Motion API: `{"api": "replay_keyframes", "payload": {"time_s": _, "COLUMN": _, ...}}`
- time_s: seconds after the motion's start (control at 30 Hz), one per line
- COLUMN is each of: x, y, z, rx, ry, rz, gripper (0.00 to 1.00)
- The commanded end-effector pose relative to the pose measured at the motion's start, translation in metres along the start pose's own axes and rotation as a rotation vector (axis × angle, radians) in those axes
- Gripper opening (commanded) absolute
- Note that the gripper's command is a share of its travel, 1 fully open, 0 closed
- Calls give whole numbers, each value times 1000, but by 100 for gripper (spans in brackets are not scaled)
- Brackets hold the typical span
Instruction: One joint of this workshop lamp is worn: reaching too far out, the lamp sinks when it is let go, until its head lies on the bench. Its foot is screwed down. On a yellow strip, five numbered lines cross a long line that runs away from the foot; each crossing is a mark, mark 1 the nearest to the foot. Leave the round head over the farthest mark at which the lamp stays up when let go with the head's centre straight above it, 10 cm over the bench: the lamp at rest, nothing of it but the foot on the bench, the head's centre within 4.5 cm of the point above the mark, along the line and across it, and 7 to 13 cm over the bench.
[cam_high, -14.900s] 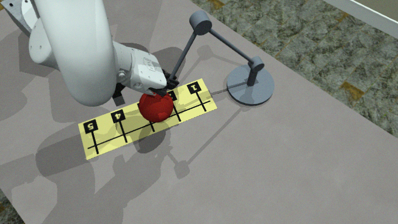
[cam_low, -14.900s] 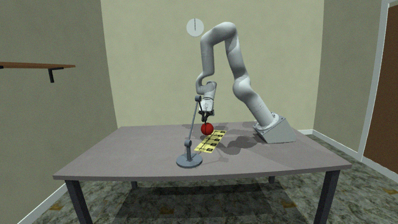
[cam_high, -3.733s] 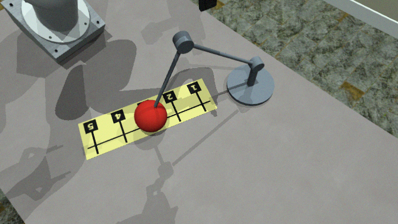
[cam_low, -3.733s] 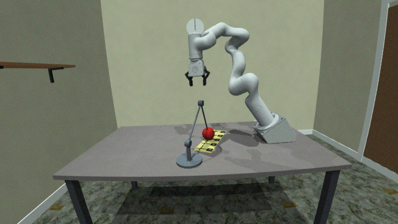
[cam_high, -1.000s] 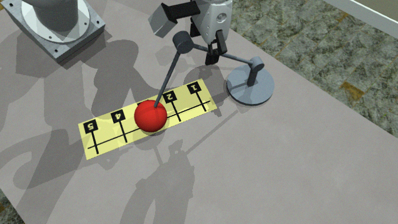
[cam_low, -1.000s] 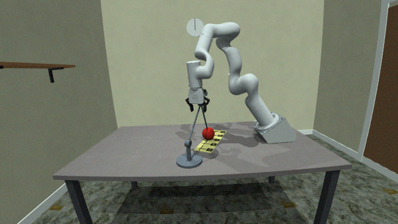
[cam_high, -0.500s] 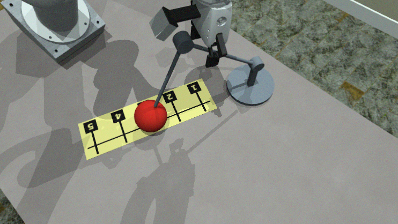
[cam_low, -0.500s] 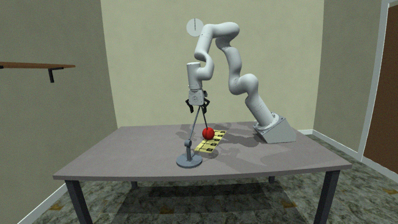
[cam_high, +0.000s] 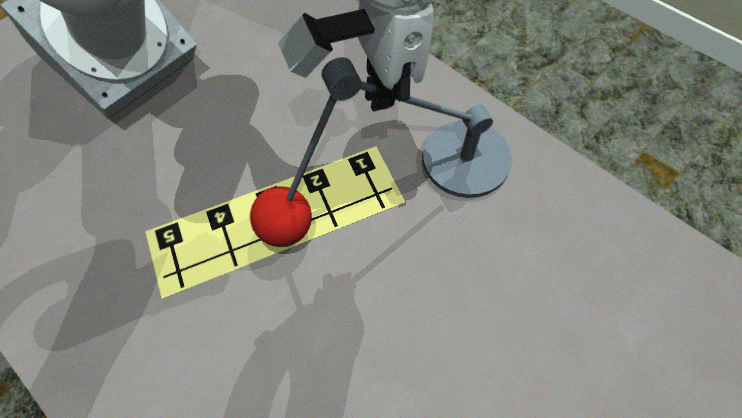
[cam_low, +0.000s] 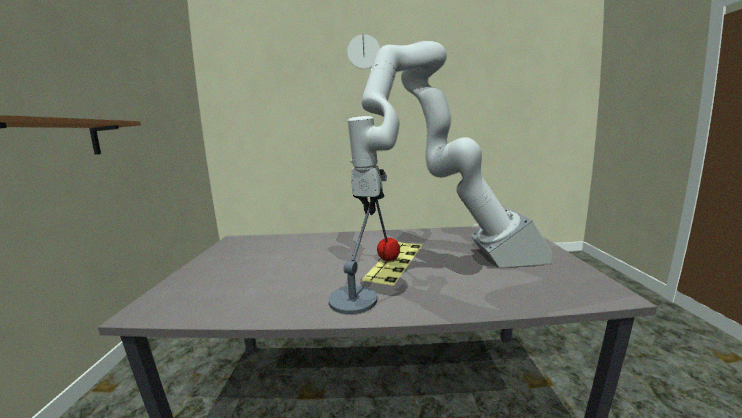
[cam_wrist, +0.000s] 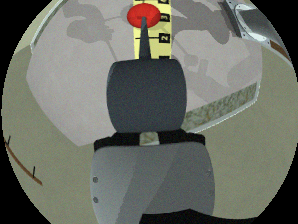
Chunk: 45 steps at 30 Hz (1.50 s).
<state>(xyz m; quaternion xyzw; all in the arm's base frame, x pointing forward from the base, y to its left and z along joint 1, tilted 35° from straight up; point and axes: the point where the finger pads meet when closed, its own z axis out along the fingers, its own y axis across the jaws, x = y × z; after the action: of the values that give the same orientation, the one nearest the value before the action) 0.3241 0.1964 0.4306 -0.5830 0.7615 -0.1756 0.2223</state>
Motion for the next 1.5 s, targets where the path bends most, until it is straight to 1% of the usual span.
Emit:
{"api": "replay_keyframes", "payload": {"time_s": 0.0, "x": 0, "y": 0, "z": -1, "rx": 1, "ry": -1, "rz": 1, "gripper": 0}}
{"api": "replay_keyframes", "payload": {"time_s": 0.73, "x": 0, "y": -1, "z": -1, "rx": 1, "ry": -1, "rz": 1, "gripper": 0}}
{"api": "replay_keyframes", "payload": {"time_s": 1.23, "x": -18, "y": 0, "z": -22, "rx": 1, "ry": -1, "rz": 1, "gripper": 0}}
{"api": "replay_keyframes", "payload": {"time_s": 1.47, "x": -24, "y": 0, "z": -29, "rx": 1, "ry": -1, "rz": 1, "gripper": 0}}
